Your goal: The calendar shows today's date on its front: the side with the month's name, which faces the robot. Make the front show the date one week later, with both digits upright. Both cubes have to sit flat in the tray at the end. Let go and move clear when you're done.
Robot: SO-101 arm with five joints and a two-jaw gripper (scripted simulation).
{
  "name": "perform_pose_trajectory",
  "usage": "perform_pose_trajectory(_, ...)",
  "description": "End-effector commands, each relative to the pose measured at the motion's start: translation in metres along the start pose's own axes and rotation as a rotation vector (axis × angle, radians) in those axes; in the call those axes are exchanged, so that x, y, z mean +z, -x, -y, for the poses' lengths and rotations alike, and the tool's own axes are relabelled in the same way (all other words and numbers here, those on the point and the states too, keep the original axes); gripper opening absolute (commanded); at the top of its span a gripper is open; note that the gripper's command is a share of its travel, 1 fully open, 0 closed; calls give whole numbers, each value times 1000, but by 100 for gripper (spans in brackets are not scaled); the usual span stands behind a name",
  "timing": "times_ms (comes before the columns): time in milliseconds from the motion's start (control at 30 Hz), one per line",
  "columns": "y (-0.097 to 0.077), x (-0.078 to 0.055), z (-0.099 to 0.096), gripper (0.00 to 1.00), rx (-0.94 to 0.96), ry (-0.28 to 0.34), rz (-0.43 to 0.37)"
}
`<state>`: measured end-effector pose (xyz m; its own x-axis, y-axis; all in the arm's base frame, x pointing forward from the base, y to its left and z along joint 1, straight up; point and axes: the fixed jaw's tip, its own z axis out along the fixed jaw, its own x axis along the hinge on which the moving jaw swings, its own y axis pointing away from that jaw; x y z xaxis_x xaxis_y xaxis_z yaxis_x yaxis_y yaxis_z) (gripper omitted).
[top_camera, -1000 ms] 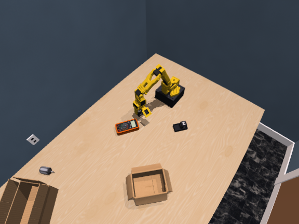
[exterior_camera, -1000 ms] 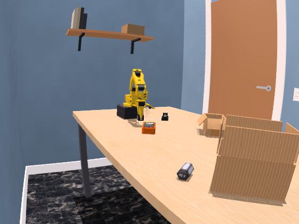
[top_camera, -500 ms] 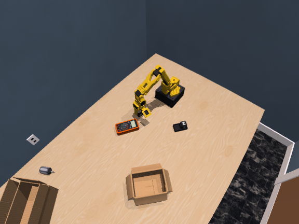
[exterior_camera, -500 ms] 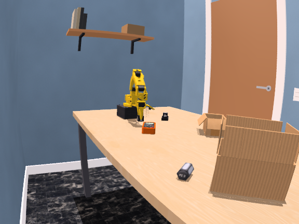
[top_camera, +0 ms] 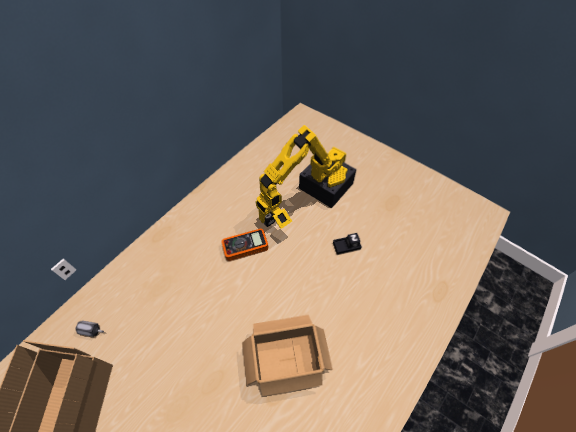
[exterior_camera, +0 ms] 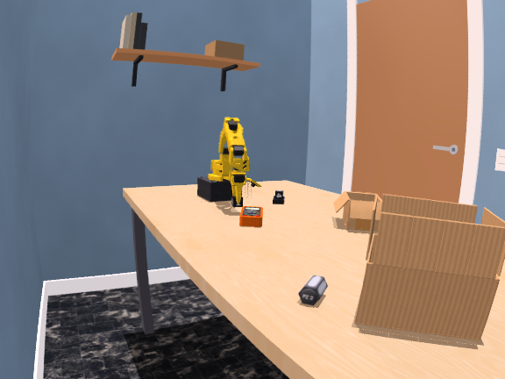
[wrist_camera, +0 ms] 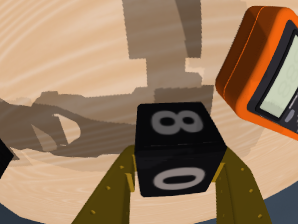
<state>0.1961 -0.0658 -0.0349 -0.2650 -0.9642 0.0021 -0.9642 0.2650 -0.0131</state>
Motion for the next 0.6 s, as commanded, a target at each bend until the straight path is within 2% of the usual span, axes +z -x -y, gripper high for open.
perform_pose_trajectory(0,-2,5,-2,0,0,9,2)
perform_pose_trajectory(567,-2,11,-2,0,0,9,2)
